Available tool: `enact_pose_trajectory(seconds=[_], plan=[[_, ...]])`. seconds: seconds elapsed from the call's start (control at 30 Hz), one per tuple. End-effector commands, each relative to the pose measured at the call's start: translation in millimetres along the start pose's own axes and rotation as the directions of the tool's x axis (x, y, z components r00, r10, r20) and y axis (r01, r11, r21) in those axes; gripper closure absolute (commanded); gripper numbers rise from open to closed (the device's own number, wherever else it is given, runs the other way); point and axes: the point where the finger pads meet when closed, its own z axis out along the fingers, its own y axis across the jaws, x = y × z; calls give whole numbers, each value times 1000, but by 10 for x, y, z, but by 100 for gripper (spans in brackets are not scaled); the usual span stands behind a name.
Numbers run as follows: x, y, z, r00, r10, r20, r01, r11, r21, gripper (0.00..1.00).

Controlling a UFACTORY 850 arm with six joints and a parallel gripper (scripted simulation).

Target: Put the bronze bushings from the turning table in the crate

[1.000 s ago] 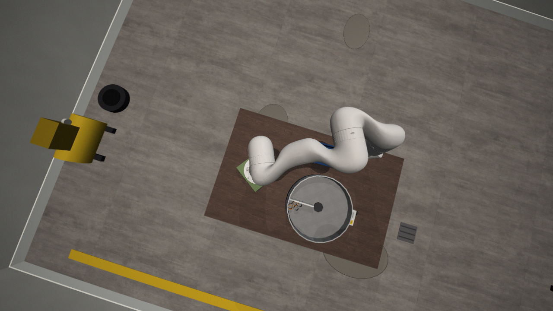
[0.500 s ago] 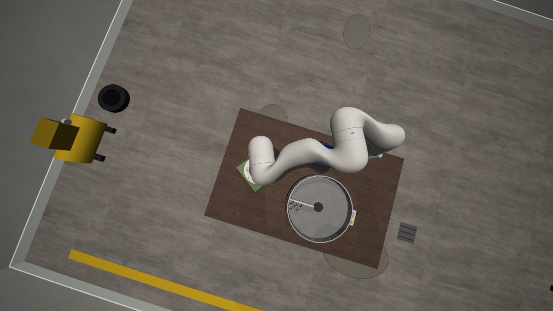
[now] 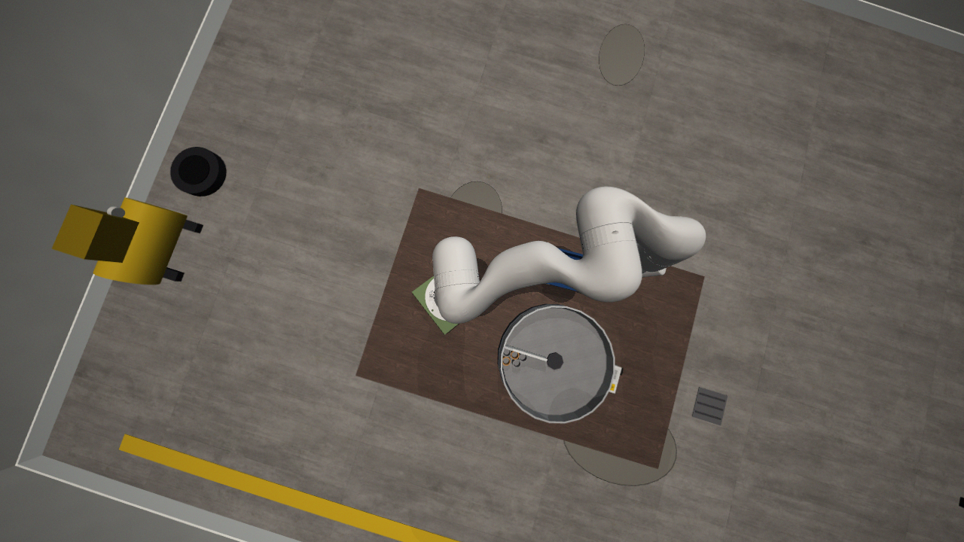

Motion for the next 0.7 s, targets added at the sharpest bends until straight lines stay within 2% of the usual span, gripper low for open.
enact_pose_trajectory(seconds=[0.0,0.47,0.5,0.67], plan=[[7,-1,-5,1000,0,-2,0,1000,0,100],[7,-1,-4,1000,0,-2,0,1000,0,100],[7,-1,-4,1000,0,-2,0,1000,0,88],[7,-1,-4,1000,0,-2,0,1000,0,88]])
